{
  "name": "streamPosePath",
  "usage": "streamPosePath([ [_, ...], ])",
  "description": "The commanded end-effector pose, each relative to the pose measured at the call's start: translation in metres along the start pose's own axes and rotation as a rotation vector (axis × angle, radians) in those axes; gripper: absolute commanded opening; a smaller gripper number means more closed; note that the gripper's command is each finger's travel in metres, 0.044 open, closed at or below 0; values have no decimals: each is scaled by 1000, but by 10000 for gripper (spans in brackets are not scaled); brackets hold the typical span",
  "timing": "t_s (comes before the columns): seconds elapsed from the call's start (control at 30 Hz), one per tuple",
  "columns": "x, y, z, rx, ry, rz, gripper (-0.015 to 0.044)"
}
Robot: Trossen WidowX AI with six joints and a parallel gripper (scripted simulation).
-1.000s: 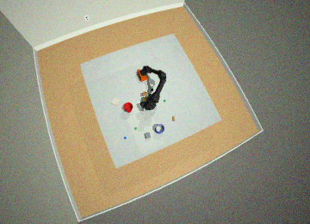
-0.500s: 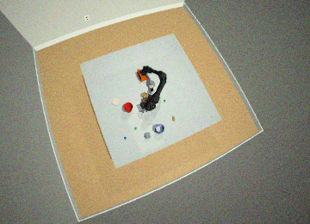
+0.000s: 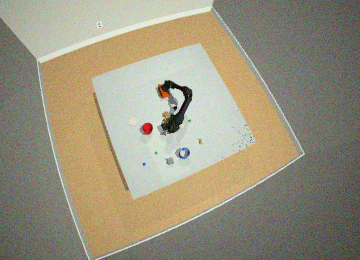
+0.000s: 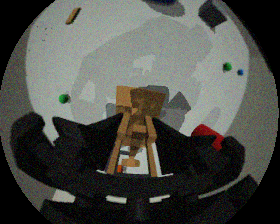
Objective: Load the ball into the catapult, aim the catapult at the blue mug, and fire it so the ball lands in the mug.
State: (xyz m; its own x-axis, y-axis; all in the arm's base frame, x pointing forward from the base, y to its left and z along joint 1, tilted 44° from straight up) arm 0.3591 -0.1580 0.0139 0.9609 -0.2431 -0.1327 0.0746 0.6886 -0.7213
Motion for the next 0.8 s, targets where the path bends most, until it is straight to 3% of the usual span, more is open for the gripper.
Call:
streamPosePath([
  [0.0,0,-2,0,0,-2,-5,53],
  [0.4,1,-4,0,0,-2,-5,368],
  [0.5,3,-36,-1,-4,-1,-5,440],
  [0.67,-1,-99,0,-4,0,-2,440],
  [0.77,0,-92,-2,-1,5,-14,440],
])
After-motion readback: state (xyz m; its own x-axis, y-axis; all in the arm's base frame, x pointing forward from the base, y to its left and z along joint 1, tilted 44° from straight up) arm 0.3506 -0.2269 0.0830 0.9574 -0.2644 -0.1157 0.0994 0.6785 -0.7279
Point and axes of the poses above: the point midway between the two fingers, 35 mm back from their tips, its own y axis out along the fingers, its own z axis across the jaws, x = y × z, the point moved 9 cm from there along -y, back along the fingers, and after that the axes turned 11 degrees about y, right-handed, at the moved point
